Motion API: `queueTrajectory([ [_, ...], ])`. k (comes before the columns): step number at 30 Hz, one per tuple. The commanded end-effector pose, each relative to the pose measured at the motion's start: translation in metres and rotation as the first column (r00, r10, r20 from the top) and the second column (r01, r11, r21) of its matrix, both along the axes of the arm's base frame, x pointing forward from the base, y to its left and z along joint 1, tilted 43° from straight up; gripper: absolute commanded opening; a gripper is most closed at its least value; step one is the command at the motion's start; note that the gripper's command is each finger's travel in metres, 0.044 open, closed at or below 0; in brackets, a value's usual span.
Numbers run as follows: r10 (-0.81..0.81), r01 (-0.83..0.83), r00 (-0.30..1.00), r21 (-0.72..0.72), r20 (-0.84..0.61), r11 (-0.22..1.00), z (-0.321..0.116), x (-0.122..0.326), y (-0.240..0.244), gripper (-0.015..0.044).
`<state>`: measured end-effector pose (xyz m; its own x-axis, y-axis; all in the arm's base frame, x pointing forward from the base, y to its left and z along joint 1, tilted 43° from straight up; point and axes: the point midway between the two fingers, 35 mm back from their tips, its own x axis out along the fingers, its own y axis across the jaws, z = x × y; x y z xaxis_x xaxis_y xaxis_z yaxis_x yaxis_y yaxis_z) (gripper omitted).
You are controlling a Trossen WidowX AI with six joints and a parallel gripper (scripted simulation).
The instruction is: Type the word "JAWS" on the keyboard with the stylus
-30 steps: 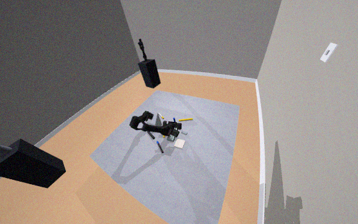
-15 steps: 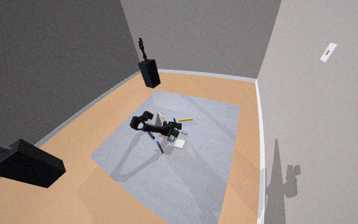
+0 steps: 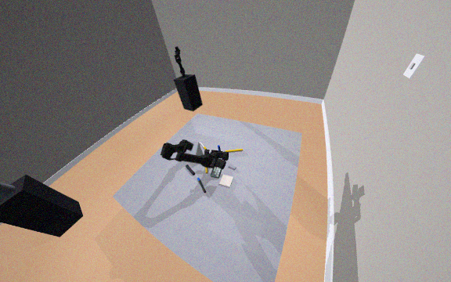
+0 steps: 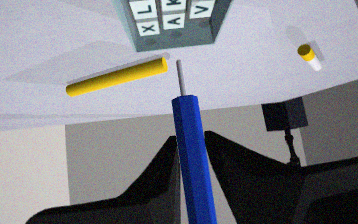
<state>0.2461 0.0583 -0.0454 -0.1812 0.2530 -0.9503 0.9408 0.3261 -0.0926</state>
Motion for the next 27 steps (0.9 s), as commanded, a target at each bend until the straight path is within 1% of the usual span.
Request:
queueTrajectory([
  [1,-0.008,0.008,1.0,0.003,0.0,1.0,0.004,-0.001,0.002,0.0081],
  [4,-0.004,0.004,1.0,-0.001,-0.003,1.0,0.001,-0.001,0.0,0.0084],
  [7,-0.004,0.004,1.0,-0.001,-0.003,1.0,0.001,-0.001,0.0,0.0064],
  [9,-0.004,0.004,1.0,-0.001,-0.002,1.0,0.003,-0.001,-0.002,0.0012],
  [10,-0.004,0.004,1.0,-0.001,-0.002,1.0,0.005,-0.001,-0.004,0.0],
  [19,-0.008,0.008,1.0,0.0,0.0,1.0,0.039,-0.006,-0.035,0.0],
  [27,-0.008,0.008,1.0,0.0,0.0,1.0,0.038,-0.006,-0.038,0.0],
])
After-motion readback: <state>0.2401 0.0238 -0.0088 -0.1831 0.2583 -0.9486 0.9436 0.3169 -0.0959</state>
